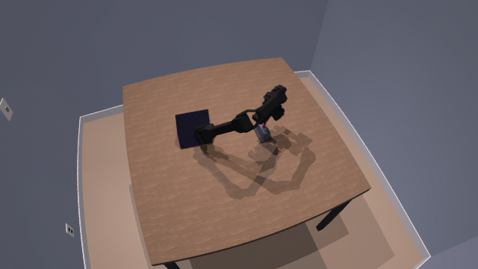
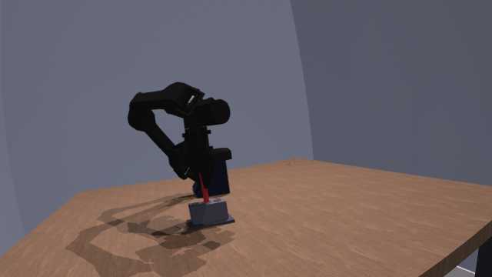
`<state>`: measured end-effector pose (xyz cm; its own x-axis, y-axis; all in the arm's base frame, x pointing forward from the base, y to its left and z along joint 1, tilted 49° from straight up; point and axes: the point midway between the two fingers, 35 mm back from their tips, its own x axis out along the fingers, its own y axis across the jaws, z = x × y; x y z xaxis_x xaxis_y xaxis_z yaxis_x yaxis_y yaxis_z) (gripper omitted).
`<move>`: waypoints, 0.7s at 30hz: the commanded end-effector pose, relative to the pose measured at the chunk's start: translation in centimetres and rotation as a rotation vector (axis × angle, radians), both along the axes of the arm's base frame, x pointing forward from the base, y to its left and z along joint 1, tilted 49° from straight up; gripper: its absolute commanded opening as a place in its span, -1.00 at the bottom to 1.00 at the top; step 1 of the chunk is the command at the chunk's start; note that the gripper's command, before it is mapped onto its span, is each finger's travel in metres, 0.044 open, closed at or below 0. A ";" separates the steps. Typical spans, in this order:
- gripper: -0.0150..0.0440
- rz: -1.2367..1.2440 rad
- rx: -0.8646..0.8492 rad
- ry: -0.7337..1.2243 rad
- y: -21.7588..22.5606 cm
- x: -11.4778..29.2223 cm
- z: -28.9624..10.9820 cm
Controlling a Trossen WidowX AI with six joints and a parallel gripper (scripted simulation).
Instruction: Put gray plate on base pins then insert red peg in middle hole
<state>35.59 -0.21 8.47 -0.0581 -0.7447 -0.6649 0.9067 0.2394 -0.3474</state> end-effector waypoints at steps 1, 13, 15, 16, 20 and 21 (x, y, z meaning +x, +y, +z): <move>-0.49 -0.001 0.000 -0.002 0.0 0.0 0.0; -0.49 -0.001 0.000 -0.002 -0.1 -0.2 -0.2; -0.49 -0.001 0.000 -0.002 -0.1 -0.2 -0.2; -0.49 -0.001 0.000 -0.002 -0.1 -0.2 -0.2; -0.49 -0.001 0.001 -0.003 -0.1 -0.1 -0.1; -0.49 -0.001 0.001 -0.003 -0.1 -0.1 -0.1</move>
<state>35.43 -0.27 8.36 -0.0567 -0.7441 -0.6657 0.9078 0.2391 -0.3446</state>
